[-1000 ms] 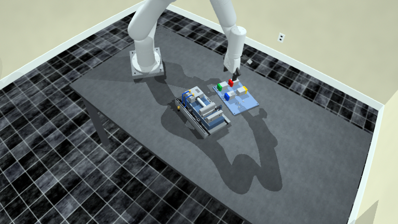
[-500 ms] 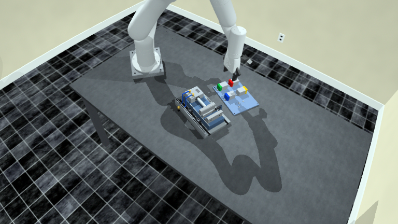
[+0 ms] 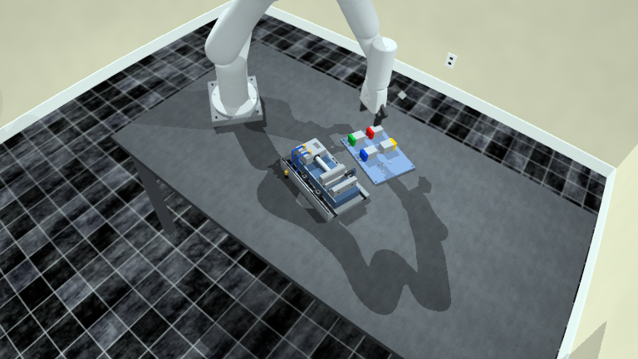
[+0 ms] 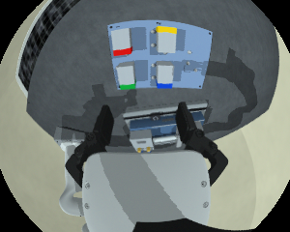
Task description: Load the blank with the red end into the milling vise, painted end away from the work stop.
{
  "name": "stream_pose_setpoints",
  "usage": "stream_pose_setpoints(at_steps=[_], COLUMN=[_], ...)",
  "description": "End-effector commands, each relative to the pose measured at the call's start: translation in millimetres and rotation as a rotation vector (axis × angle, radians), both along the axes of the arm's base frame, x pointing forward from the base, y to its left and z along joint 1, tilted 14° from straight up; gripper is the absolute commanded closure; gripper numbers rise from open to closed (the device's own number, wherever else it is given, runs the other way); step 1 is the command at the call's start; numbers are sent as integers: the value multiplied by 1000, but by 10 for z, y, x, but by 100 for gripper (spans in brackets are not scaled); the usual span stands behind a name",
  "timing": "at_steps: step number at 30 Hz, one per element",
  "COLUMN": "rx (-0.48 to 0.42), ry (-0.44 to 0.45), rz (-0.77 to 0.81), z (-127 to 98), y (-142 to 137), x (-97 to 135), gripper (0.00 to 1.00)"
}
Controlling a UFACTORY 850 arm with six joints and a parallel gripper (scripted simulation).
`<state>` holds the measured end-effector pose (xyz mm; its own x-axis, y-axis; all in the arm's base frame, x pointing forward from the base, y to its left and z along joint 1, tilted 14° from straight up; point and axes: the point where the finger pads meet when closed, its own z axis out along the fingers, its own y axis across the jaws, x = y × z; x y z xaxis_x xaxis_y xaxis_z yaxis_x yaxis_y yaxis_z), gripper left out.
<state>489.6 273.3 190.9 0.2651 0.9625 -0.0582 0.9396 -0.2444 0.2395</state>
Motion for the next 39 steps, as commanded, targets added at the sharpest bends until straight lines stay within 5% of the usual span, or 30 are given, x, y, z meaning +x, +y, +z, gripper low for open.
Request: stream_pose_setpoints(at_steps=[1,11,21,28,39], rx=[1,1,1,1,1], ry=[-1,-1,-1,-1,-1], rz=[0,0,0,0,0], z=[175,316,785,785,1348], y=[58,104,257,257,441], x=[-14,-30,-84,-84,-149], gripper=[0,0,0,0,0])
